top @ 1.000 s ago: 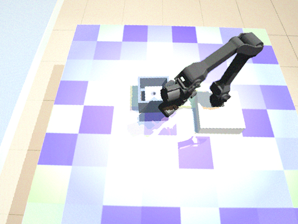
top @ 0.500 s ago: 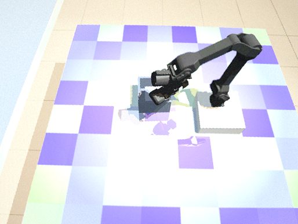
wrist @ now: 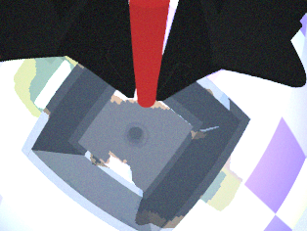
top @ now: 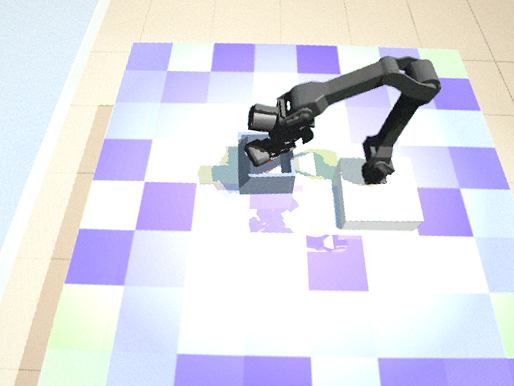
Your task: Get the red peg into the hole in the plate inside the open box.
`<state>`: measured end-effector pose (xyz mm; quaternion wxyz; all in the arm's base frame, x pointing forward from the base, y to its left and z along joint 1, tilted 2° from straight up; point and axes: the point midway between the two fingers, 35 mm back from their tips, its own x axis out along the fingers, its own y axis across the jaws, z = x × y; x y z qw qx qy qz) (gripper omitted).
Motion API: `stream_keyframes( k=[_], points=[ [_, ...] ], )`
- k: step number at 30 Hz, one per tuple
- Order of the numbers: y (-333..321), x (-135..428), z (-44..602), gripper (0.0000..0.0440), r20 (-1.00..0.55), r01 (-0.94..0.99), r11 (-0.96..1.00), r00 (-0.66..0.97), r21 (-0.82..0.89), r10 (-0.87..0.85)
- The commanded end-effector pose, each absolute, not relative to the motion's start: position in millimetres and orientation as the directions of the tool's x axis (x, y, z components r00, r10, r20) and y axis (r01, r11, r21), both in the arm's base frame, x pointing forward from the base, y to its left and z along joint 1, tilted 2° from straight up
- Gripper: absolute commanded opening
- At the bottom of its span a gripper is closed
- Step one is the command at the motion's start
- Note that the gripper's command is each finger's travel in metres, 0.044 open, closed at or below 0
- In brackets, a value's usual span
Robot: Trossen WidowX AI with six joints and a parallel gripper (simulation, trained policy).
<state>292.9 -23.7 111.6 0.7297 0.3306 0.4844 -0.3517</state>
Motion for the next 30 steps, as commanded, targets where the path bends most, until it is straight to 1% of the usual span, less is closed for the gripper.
stream_keyframes(
  k=[1,10,16,18,20,24,27,30],
  points=[
    [-33,300,107,0.0004,-0.942,0.842,0.521,0.276,0.142,-0.189],
    [-47,309,91,0.0013,-0.954,0.859,0.494,0.247,0.134,-0.171],
    [-52,312,75,0.0009,-0.964,0.864,0.491,0.214,0.110,-0.160],
    [-54,312,69,0.0016,-0.967,0.864,0.494,0.201,0.098,-0.159],
    [-55,313,64,0.0048,-0.969,0.862,0.500,0.188,0.086,-0.159],
    [-59,314,57,0.0142,-0.973,0.854,0.516,0.168,0.063,-0.160],
    [-62,317,55,0.0158,-0.975,0.850,0.526,0.150,0.042,-0.164],
    [-66,325,56,0.0226,-0.973,0.844,0.534,0.156,0.043,-0.168]
  ],
)
